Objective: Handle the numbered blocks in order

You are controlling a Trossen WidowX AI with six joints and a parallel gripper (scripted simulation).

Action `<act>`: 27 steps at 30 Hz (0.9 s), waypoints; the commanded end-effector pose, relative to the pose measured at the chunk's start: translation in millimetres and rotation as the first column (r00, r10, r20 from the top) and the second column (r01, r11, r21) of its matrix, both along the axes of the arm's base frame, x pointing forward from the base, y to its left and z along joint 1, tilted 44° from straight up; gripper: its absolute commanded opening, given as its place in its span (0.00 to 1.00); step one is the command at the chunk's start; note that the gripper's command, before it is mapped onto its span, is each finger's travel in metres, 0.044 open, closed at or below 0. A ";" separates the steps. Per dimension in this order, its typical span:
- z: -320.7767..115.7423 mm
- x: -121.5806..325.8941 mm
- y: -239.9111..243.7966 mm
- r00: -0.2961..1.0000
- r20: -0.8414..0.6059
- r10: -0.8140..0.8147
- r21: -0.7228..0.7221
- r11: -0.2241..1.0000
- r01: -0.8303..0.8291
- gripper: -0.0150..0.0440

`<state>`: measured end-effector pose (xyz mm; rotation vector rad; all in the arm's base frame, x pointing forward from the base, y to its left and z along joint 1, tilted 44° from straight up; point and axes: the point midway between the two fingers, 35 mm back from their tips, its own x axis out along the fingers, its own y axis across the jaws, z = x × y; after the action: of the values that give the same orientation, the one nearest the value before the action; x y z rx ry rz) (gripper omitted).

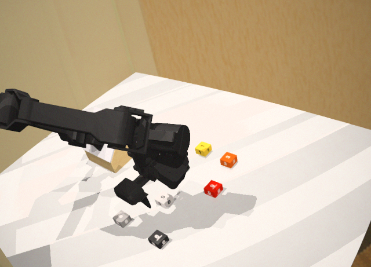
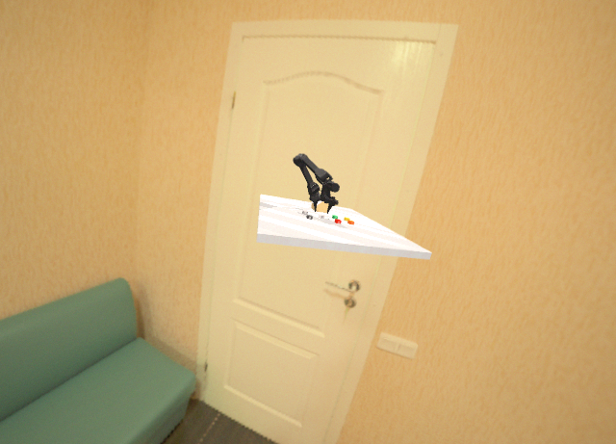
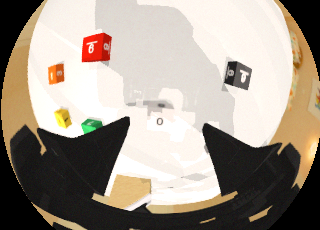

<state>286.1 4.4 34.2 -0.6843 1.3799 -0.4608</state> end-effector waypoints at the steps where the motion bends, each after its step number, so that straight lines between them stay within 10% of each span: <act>1: -5.0 1.3 -5.4 1.000 0.000 0.003 -0.006 1.000 -0.003 0.93; 14: -17.8 3.5 -17.9 1.000 0.000 0.003 -0.008 1.000 -0.003 0.93; 27: -17.8 3.5 -17.9 1.000 0.000 0.003 -0.008 1.000 -0.003 0.46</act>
<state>289.0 -12.9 16.2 -0.6864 1.3804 -0.4624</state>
